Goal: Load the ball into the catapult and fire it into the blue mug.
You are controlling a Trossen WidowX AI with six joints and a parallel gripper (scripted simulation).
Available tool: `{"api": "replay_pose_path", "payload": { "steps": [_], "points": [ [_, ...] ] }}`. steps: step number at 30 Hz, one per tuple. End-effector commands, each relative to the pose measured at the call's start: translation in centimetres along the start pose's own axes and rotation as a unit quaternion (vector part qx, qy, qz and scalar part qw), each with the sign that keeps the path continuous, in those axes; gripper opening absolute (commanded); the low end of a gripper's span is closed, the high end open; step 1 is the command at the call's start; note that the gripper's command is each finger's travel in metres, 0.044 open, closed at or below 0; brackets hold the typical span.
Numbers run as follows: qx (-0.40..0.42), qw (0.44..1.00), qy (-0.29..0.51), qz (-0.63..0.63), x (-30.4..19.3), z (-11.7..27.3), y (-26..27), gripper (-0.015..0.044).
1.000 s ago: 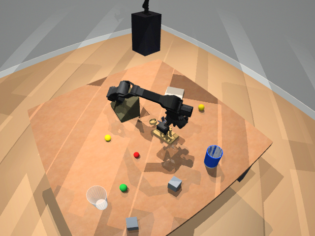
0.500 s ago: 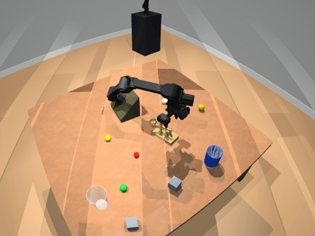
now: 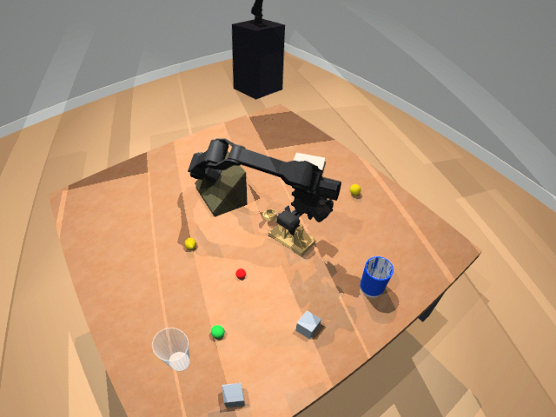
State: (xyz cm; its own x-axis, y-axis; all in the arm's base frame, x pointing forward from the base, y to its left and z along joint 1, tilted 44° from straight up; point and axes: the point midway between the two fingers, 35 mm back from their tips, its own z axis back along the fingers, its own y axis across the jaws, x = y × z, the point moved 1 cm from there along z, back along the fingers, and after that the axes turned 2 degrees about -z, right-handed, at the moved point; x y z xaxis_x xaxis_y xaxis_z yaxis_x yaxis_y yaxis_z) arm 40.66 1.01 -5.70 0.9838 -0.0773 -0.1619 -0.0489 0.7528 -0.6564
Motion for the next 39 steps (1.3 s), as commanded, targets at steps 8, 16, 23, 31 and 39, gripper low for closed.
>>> {"api": "replay_pose_path", "payload": {
  "steps": [8,16,23,31,39],
  "points": [
    [-0.004,1.000,0.004,0.004,-0.2,-2.1,-0.1,0.0440],
    [-0.004,1.000,0.004,0.004,-0.2,-3.4,-0.2,0.0440],
    [-0.005,1.000,0.004,0.004,-0.3,-4.6,-0.2,0.0440],
    [-0.005,1.000,0.004,0.004,-0.3,-5.3,-0.2,0.0440],
    [-0.001,1.000,0.001,-0.001,-0.1,-5.0,-0.3,0.0387]
  ]
}}
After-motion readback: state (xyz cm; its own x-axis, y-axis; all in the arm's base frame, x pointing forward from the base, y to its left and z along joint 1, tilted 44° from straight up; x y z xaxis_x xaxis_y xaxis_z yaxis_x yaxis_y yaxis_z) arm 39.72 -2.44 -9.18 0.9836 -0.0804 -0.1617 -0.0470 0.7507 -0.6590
